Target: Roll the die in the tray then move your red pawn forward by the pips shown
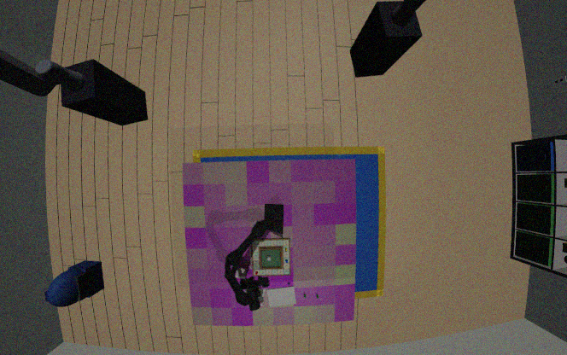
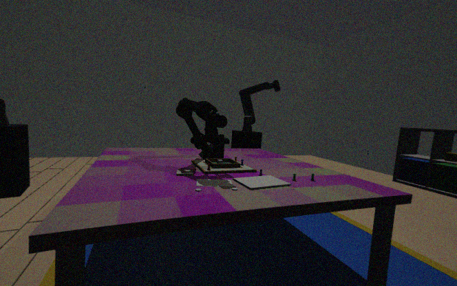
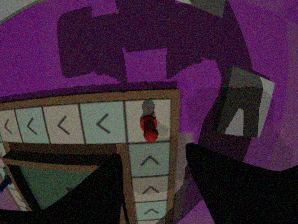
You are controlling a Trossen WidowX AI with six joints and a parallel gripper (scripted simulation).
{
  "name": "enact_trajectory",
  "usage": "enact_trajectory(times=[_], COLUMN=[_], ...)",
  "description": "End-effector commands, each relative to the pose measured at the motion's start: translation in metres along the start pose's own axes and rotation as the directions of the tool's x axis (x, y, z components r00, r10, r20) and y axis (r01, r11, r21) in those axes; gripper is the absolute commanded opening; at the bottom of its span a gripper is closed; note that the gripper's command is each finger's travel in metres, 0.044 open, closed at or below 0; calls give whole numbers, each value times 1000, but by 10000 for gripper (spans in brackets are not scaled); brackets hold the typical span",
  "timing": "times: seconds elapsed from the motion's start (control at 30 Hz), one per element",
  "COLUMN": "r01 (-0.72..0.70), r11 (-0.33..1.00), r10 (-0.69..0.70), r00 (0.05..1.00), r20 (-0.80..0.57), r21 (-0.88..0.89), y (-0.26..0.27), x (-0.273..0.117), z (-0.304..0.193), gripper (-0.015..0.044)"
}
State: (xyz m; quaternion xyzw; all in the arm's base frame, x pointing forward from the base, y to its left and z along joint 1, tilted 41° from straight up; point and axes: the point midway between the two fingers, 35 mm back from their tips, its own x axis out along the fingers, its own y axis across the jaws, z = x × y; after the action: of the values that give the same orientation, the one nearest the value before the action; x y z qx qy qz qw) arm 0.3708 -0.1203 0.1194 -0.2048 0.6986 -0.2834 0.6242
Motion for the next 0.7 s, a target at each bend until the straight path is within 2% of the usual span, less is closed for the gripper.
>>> enact_trajectory(times=[0.0,0.67], r01=[5,6], r11=[1000,1000], r10=[-5,-6], r00=[1000,1000], r20=[-8,-8], r21=[0,0], y=[-1,-1], x=[12,39], z=[-1,-1], gripper=[200,200])
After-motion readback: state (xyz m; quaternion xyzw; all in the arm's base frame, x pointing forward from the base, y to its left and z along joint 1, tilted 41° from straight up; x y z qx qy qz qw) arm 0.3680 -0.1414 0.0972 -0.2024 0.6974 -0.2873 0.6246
